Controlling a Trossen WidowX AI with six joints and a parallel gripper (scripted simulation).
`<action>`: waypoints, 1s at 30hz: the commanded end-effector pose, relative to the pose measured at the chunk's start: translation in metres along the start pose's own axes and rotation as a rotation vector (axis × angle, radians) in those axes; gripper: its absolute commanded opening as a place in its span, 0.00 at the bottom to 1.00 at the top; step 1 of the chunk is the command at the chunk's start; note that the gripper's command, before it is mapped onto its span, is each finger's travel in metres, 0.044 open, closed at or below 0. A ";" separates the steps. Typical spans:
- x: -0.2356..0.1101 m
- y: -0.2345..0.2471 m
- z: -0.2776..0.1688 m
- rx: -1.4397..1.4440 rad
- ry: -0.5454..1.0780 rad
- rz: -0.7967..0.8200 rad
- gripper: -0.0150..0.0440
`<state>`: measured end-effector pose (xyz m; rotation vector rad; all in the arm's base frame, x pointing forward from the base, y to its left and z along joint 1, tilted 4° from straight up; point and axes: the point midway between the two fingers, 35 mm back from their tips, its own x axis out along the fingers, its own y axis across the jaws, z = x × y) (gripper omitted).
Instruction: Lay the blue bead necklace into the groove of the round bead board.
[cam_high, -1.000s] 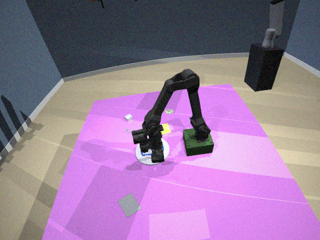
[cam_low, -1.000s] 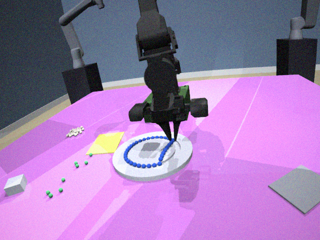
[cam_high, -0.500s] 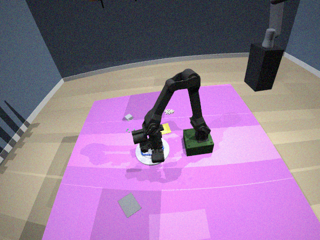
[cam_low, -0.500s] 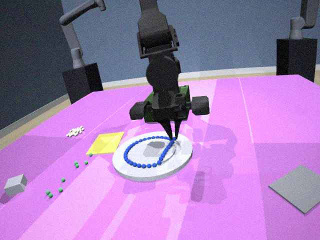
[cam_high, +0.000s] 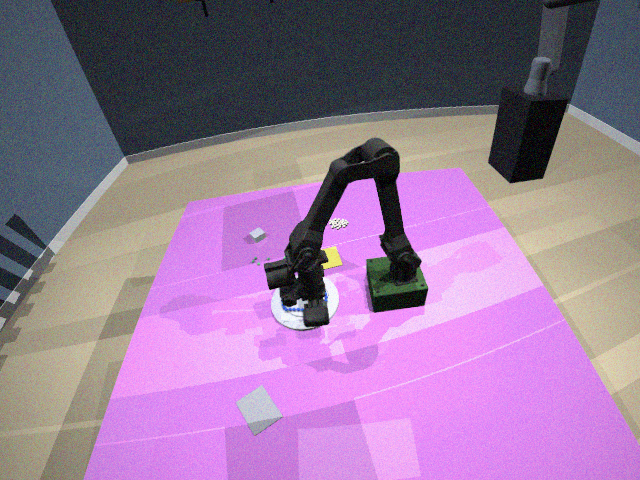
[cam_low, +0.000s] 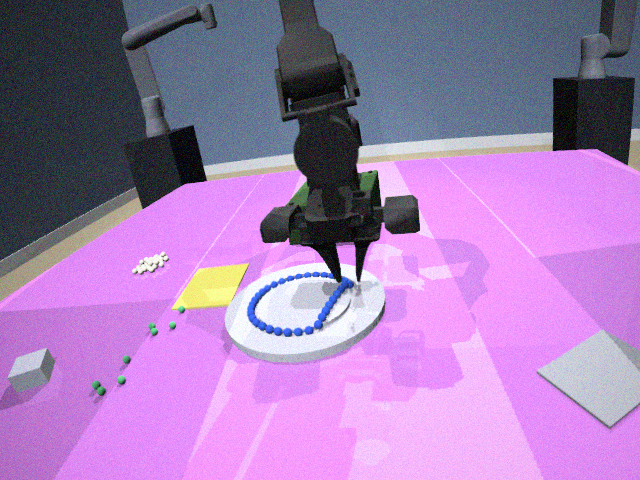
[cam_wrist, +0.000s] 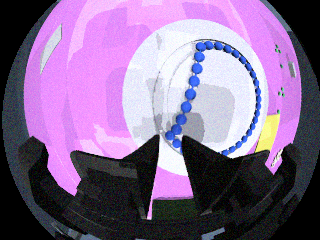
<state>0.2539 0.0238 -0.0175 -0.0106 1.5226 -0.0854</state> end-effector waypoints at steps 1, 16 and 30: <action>0.000 0.000 0.000 0.000 -0.002 0.000 0.61; -0.006 0.000 -0.001 0.004 0.007 -0.005 1.00; -0.006 0.000 0.000 0.012 0.006 -0.005 0.96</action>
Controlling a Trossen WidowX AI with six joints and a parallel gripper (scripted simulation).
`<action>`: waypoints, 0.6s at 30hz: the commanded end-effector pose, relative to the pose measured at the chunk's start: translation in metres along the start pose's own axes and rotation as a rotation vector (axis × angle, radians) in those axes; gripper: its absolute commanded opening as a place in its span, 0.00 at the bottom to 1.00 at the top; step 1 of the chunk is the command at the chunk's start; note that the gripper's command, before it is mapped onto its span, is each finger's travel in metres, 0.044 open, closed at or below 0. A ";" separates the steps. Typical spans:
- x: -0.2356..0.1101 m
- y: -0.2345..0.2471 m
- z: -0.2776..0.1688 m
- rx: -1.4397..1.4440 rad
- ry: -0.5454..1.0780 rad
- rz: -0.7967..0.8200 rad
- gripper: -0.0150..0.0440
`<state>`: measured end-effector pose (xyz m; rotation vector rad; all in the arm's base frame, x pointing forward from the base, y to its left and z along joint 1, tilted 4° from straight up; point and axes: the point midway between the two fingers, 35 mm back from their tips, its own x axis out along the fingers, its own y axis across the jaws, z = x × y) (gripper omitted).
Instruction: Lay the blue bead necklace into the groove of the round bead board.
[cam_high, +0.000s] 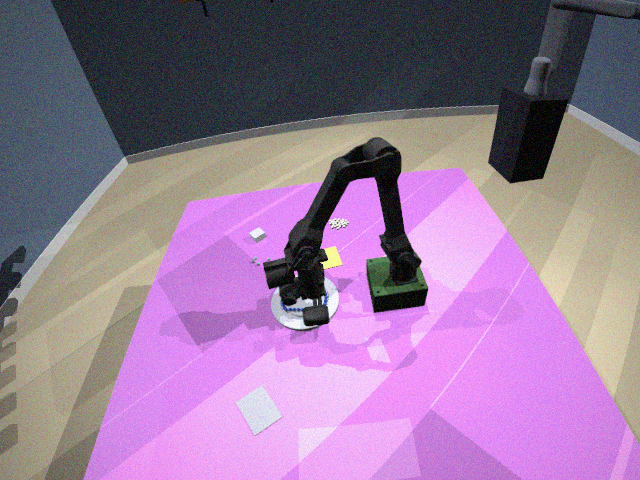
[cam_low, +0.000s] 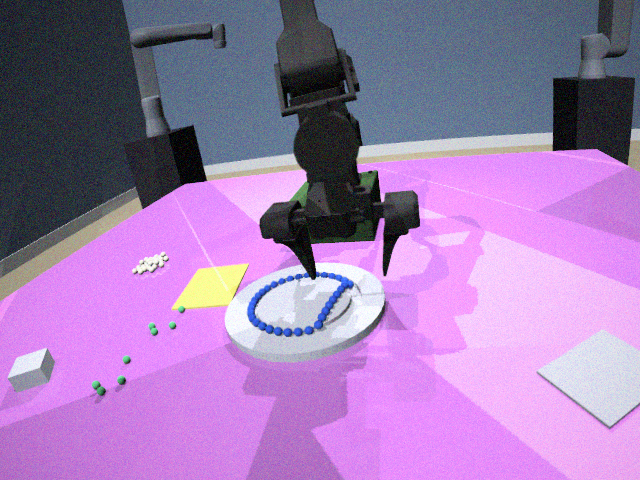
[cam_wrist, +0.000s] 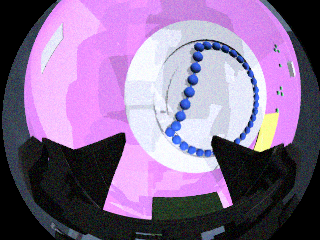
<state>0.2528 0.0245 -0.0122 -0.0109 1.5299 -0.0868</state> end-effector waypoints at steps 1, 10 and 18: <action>-0.002 -0.001 0.005 0.033 -0.001 -0.004 0.91; -0.026 -0.014 0.070 0.434 -0.008 -0.003 0.51; -0.034 -0.022 0.093 0.591 -0.011 -0.003 0.46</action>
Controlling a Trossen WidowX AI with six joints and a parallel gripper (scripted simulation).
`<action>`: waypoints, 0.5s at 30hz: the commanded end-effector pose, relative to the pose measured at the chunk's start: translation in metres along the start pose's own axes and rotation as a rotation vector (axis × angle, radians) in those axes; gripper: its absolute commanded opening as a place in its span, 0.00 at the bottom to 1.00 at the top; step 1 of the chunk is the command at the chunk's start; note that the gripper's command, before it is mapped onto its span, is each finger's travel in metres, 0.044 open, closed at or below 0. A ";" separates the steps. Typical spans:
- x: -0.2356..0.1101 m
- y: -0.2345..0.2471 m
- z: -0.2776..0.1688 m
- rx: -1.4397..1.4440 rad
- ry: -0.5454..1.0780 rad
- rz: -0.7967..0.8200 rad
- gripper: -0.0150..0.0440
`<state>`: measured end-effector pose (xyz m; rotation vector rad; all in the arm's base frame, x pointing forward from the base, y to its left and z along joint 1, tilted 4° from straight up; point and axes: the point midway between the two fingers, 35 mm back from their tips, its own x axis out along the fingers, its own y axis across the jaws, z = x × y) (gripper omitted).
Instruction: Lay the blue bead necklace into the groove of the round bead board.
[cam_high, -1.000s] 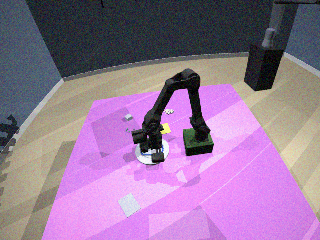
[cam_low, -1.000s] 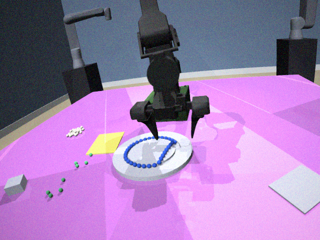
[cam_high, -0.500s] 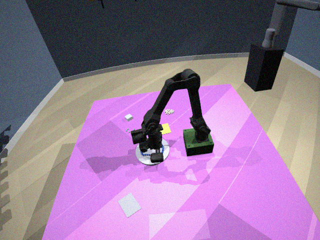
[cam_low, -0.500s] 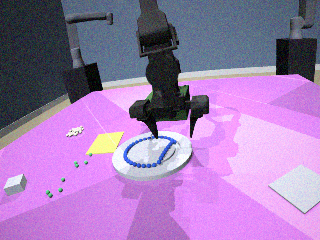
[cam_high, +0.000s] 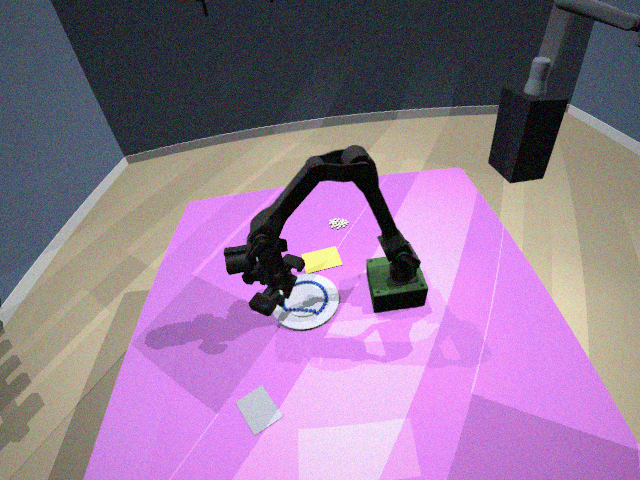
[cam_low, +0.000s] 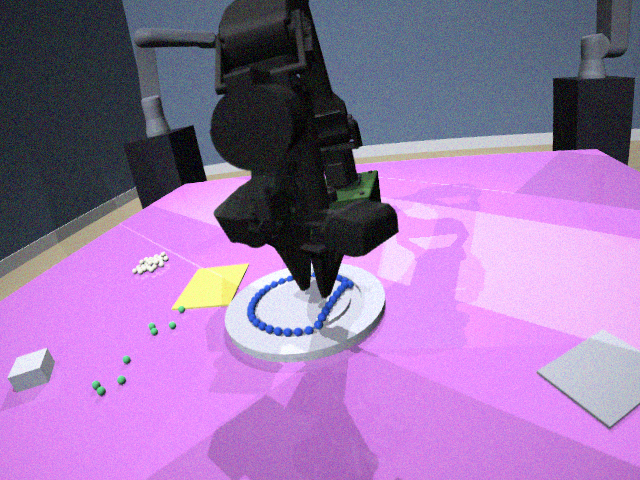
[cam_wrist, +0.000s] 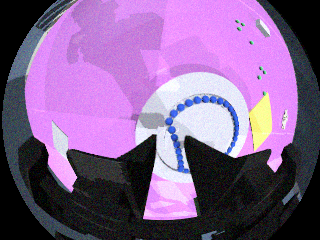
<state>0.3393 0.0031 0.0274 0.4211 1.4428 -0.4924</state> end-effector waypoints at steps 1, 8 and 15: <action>0.001 0.000 0.005 0.049 0.009 -0.011 0.46; 0.015 0.000 0.005 0.049 0.009 -0.011 0.46; 0.011 0.002 0.007 0.041 0.001 -0.001 0.46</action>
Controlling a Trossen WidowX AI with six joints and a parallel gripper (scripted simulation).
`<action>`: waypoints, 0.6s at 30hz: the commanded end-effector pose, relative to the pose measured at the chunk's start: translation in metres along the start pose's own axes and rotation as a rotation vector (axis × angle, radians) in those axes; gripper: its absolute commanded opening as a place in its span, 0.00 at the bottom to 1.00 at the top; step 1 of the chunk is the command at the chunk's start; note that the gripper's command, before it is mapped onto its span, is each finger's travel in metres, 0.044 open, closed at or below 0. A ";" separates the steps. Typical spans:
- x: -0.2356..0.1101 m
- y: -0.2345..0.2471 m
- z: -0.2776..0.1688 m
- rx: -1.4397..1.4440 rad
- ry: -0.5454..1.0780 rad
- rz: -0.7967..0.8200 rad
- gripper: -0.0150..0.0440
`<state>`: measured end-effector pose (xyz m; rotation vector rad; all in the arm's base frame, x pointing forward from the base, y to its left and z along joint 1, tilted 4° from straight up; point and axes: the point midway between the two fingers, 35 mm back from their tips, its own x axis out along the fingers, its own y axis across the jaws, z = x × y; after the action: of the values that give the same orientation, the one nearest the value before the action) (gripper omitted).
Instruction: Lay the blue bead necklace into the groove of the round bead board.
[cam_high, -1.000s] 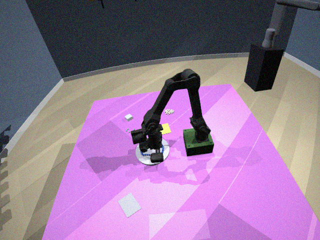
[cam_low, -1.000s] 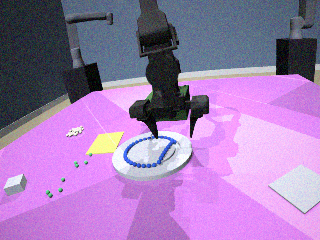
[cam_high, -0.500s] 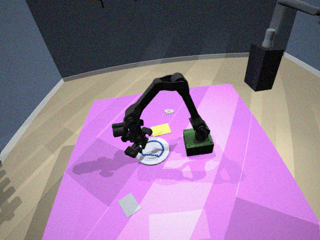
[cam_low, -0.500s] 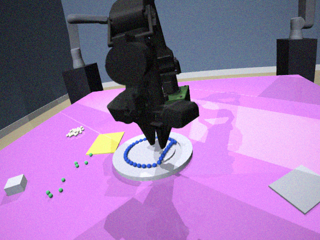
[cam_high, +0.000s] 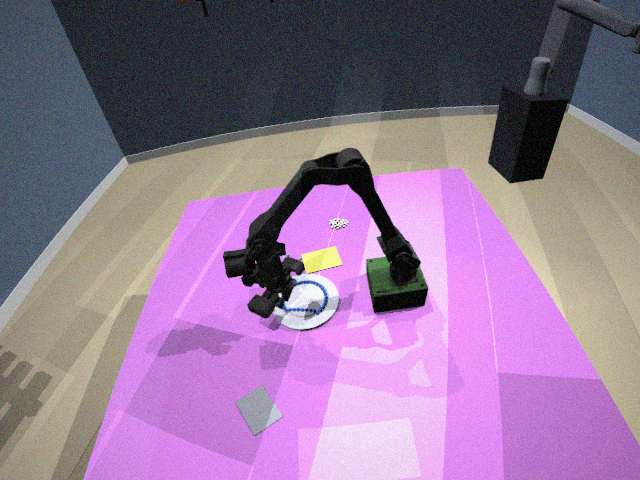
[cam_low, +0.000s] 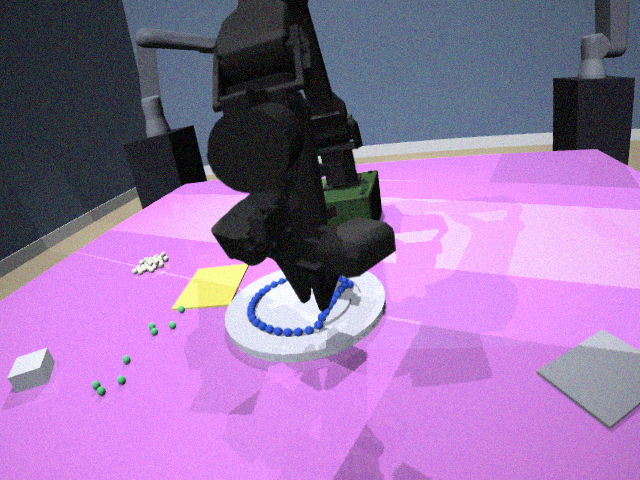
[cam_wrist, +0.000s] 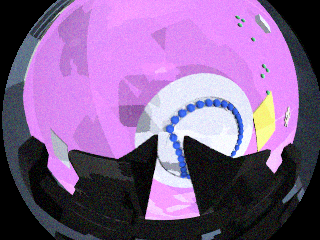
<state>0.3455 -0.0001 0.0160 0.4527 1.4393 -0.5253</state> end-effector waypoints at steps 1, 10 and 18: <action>0.000 0.001 0.001 0.000 -0.003 0.002 0.46; 0.014 0.000 0.000 0.003 0.001 -0.002 0.46; 0.027 -0.002 -0.001 0.007 0.004 -0.007 0.46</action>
<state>0.3483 -0.0014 -0.0010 0.4573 1.4317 -0.5262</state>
